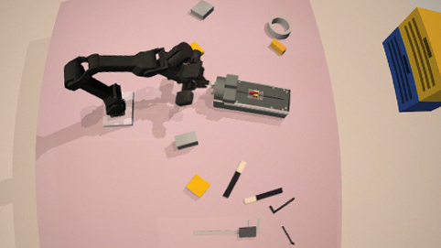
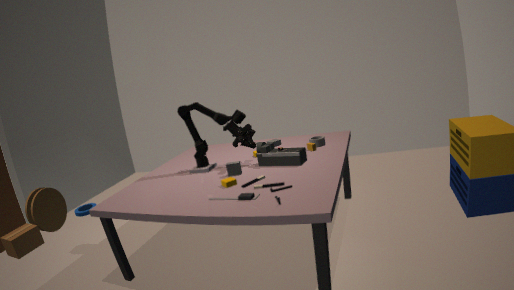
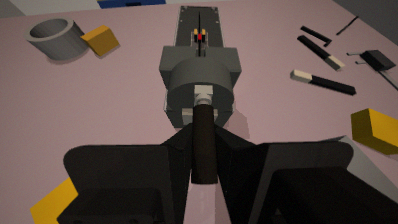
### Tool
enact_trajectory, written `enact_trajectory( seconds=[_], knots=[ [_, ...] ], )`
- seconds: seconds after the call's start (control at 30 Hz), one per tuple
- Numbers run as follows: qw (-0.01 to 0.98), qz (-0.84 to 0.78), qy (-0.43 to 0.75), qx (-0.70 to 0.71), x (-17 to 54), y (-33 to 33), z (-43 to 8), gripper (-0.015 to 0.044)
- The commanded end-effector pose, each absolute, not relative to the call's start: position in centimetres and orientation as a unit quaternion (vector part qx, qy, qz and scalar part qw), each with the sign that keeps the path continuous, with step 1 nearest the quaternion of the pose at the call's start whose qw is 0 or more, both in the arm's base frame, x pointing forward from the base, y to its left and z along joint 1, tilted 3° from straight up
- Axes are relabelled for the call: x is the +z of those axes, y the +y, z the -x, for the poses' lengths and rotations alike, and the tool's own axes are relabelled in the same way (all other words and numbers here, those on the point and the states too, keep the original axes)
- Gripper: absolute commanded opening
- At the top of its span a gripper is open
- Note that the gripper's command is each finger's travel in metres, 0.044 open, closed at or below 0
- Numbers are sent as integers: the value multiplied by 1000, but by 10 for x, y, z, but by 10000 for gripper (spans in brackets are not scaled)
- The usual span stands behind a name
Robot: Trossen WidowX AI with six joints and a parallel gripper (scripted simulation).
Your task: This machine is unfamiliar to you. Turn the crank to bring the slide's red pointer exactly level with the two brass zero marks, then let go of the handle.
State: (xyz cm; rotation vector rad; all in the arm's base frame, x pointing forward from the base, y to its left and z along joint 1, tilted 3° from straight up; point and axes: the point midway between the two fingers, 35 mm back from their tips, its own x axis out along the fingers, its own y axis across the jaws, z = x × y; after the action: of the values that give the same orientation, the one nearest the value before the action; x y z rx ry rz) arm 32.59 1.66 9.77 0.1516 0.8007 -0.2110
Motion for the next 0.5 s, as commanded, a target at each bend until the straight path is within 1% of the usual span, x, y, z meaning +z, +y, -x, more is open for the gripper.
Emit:
enact_trajectory(
  seconds=[0.0,0.47],
  knots=[
    [912,-72,387,-115,97,8,-323,0],
    [912,-72,387,-115,95,4,-322,0]
  ],
)
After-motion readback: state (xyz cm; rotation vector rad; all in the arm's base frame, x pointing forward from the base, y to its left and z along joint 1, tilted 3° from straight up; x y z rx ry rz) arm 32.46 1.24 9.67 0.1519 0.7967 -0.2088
